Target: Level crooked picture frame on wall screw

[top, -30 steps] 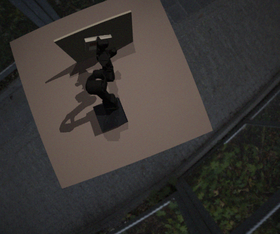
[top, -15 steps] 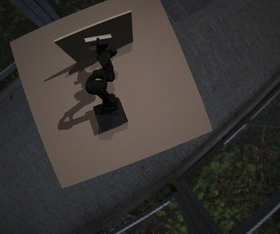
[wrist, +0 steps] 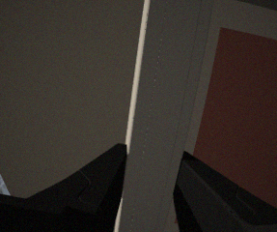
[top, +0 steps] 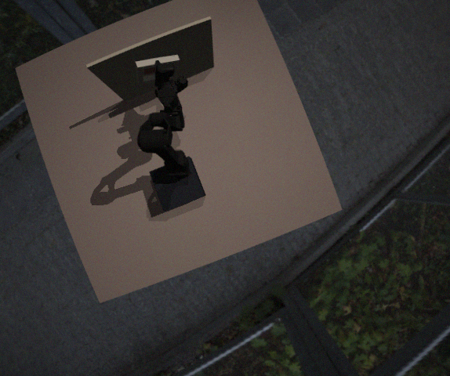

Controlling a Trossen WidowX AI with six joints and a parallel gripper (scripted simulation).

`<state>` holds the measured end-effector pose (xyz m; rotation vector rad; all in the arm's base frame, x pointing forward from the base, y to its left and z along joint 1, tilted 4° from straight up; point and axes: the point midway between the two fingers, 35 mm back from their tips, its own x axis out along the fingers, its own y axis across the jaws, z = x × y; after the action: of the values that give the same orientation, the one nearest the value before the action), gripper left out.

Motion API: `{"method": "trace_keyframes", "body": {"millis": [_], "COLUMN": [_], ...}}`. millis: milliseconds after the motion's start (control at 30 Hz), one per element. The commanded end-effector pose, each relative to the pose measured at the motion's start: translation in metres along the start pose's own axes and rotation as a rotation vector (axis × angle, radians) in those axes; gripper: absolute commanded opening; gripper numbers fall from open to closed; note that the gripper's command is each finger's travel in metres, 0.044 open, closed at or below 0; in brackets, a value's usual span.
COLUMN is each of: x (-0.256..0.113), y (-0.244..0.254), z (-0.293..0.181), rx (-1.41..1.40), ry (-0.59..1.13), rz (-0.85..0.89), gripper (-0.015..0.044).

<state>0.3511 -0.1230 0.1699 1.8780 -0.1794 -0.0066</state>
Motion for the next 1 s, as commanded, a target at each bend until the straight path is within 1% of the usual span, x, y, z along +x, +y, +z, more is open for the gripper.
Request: {"method": "trace_keyframes", "body": {"millis": [0, 967], "x": [0.0001, 0.0001], "y": [0.0023, 0.0119], "z": [0.0001, -0.0001], "rx": [-0.006, -0.006], "ry": [-0.001, -0.001], "rz": [0.001, 0.001], "gripper": [0.0000, 0.0000]}}
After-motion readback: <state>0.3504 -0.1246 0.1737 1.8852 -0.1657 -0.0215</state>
